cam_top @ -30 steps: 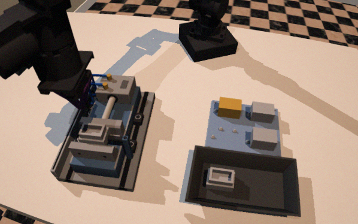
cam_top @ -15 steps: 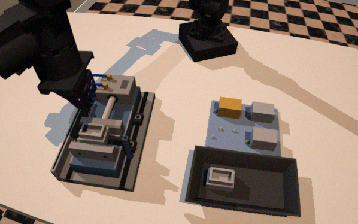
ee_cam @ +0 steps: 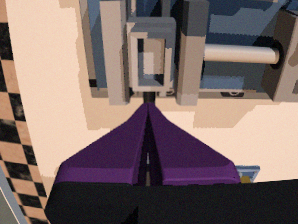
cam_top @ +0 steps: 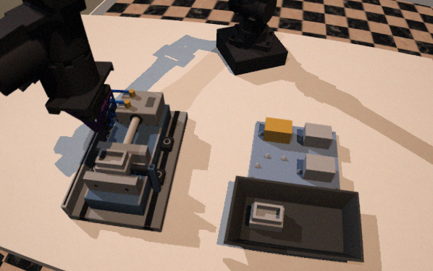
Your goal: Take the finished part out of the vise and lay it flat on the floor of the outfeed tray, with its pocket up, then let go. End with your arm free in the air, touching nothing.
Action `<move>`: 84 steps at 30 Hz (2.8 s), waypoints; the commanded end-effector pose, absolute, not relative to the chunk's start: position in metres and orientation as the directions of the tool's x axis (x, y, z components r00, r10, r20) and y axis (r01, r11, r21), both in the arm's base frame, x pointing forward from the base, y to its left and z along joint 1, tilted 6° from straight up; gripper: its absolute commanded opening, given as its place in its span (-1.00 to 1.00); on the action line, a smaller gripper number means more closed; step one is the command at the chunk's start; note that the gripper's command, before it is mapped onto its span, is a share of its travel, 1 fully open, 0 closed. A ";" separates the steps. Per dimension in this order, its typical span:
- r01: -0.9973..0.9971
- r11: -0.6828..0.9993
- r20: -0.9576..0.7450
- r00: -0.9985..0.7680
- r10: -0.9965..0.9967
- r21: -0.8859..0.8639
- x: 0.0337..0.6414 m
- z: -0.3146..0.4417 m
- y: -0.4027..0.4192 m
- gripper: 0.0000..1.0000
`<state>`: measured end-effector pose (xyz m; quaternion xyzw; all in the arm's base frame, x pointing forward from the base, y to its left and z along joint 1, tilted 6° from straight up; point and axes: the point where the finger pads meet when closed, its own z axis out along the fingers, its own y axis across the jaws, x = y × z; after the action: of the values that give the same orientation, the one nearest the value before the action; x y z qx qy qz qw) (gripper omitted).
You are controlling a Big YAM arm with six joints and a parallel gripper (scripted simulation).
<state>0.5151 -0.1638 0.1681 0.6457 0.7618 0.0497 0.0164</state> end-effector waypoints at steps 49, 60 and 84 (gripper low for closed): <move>0.984 0.147 0.037 -0.152 0.988 0.103 0.518 0.161 -0.163 0.28; 0.983 0.152 0.038 -0.156 0.987 0.101 0.520 0.148 -0.160 0.28; 0.983 0.153 0.037 -0.157 0.987 0.100 0.524 0.109 -0.157 0.28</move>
<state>0.5211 -0.1619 0.1207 0.6457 0.7615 0.0524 0.0225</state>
